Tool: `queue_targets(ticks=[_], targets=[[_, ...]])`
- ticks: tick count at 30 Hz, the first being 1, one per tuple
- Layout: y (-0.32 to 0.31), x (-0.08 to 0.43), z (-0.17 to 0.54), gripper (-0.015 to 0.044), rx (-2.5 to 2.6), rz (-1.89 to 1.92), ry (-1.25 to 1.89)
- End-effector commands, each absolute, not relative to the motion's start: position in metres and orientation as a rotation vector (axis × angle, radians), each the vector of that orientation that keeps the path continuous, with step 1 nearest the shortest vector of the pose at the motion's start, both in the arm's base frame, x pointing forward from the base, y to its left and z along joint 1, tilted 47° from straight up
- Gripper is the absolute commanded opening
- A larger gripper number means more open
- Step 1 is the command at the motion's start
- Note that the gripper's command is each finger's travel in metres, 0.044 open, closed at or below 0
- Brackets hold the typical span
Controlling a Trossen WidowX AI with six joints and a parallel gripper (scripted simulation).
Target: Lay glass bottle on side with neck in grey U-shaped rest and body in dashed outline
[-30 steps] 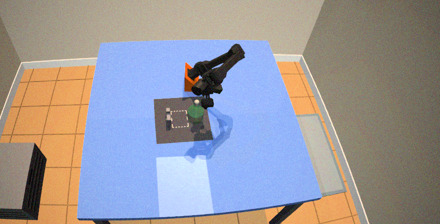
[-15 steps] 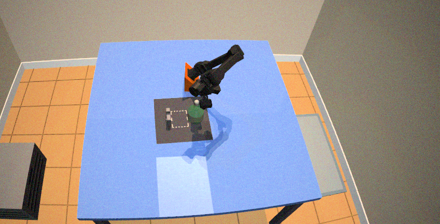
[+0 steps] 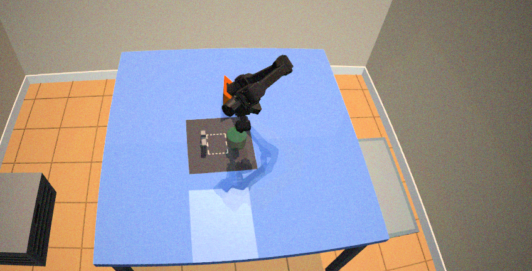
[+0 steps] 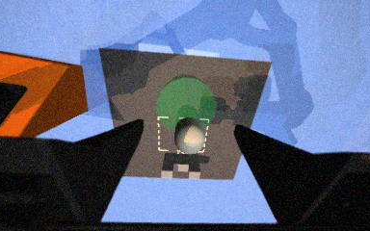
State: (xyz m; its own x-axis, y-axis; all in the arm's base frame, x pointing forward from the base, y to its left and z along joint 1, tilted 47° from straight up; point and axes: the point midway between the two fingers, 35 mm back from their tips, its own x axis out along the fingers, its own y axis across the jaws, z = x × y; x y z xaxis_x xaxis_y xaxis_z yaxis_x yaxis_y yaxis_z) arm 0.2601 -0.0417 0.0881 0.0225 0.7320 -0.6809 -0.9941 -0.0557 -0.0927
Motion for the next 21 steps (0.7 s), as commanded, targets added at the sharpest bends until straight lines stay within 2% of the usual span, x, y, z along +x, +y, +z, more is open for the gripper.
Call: queue_targets(ticks=[1, 3, 15, 21], targets=[[-0.0479, 0.2608, 0.0834, 0.044, -0.682, 1.503, 0.501], [-0.0487, 0.2609, 0.0826, 0.044, -0.682, 1.503, 0.501], [-0.0487, 0.2609, 0.0826, 0.0125, -0.682, 1.503, 0.501], [-0.0487, 0.2609, 0.0826, 0.0114, -0.682, 1.503, 0.501]])
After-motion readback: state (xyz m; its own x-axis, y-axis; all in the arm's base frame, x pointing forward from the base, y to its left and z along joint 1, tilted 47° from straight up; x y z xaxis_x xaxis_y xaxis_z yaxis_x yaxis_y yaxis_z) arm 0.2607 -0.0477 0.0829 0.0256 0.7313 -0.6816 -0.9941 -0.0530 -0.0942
